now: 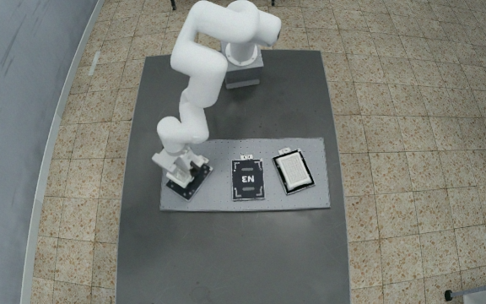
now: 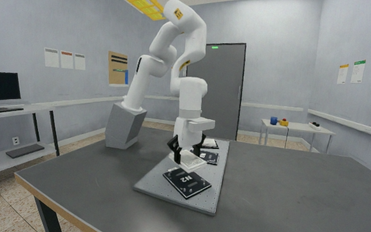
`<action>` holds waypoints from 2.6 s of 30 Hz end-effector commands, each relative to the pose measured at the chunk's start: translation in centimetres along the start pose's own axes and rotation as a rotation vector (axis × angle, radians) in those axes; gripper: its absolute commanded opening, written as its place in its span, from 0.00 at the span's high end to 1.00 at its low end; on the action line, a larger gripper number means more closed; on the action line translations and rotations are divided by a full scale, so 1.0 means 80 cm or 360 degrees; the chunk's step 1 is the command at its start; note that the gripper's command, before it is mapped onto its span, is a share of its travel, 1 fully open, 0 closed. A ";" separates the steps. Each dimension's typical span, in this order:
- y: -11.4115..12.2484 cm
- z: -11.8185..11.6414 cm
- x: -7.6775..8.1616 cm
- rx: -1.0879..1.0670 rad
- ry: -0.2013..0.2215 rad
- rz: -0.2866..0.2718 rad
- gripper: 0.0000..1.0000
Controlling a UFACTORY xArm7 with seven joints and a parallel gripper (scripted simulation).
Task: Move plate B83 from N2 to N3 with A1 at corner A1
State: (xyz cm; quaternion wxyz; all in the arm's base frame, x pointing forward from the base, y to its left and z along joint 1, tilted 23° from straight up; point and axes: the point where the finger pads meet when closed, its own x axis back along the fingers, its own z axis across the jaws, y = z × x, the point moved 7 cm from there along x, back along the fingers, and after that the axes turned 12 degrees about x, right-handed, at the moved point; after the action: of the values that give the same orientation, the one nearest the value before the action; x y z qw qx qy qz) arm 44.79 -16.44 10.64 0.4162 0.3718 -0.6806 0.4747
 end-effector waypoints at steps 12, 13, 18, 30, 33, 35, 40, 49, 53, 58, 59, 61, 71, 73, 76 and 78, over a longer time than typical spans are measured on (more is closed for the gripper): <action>-0.002 0.001 0.029 -0.0001 0.0002 0.0006 1.00; -0.002 0.001 0.031 -0.0001 0.0002 0.0006 1.00; -0.002 0.001 0.033 -0.0001 0.0002 0.0006 1.00; 0.008 -0.029 0.033 0.0265 0.0003 0.0006 1.00; 0.014 -0.047 0.033 0.0424 0.0003 0.0005 1.00; 0.018 -0.059 0.033 0.0530 0.0003 0.0005 1.00; 0.028 -0.089 0.033 0.0795 0.0003 0.0005 1.00; 0.042 -0.130 0.033 0.0979 0.0003 0.0005 1.00; 0.050 -0.154 0.032 0.0979 0.0002 0.0005 1.00; 0.060 -0.184 0.032 0.0979 0.0002 0.0005 1.00; 0.062 -0.190 0.032 0.0979 0.0002 0.0005 1.00; 0.066 -0.202 0.032 0.0979 0.0002 0.0005 1.00; 0.082 -0.249 0.032 0.0980 0.0001 0.0005 1.00; 0.086 -0.261 0.032 0.0980 0.0001 0.0005 1.00; 0.088 -0.269 0.032 0.0980 0.0001 0.0005 1.00; 0.088 -0.269 0.032 0.0980 0.0001 0.0005 1.00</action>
State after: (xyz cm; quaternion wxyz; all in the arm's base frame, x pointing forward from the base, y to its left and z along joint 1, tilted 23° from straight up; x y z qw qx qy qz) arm 41.88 5.26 14.77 0.2730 0.4808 -0.5099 0.6590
